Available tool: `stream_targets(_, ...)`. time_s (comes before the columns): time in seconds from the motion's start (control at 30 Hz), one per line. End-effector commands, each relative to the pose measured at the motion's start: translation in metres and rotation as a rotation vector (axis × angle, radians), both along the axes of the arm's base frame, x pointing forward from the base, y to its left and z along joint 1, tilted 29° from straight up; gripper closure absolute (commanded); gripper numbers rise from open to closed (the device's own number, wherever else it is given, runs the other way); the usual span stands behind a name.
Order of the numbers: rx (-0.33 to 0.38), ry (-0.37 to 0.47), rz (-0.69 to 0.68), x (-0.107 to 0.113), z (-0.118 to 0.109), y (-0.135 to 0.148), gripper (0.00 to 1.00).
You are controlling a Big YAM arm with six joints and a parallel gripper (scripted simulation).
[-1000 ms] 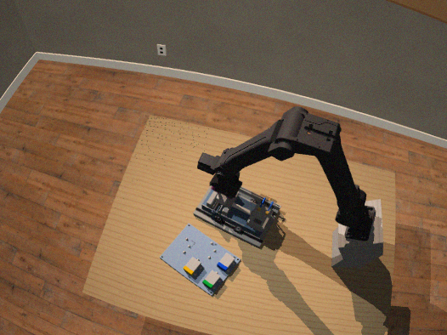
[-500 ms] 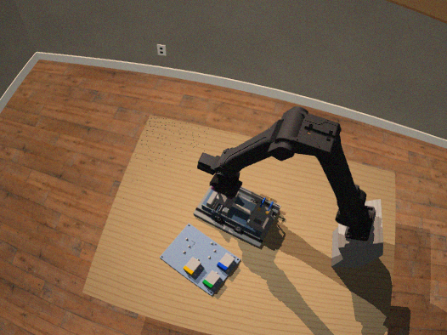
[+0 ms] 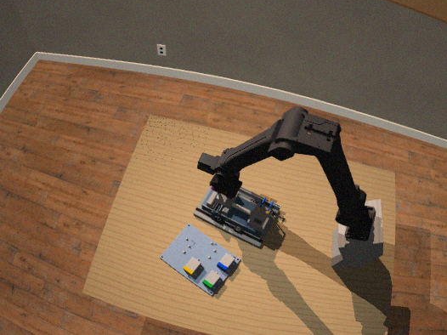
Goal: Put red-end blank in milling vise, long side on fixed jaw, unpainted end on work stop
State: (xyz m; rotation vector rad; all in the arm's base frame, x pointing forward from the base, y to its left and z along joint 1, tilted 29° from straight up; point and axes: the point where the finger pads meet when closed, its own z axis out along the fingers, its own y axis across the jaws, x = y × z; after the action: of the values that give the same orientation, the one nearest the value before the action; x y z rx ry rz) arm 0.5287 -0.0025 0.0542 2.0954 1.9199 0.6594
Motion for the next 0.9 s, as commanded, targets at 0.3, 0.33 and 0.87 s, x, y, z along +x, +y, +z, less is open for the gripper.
stream_targets(0.3,0.004,-0.022,0.001,0.0160,0.0066,0.0073,1.00)
stream_targets(0.33,0.004,-0.021,0.001,0.0159,0.0066,0.0073,1.00)
stream_targets(0.87,0.004,-0.014,0.001,0.0150,0.0062,0.0073,1.00)
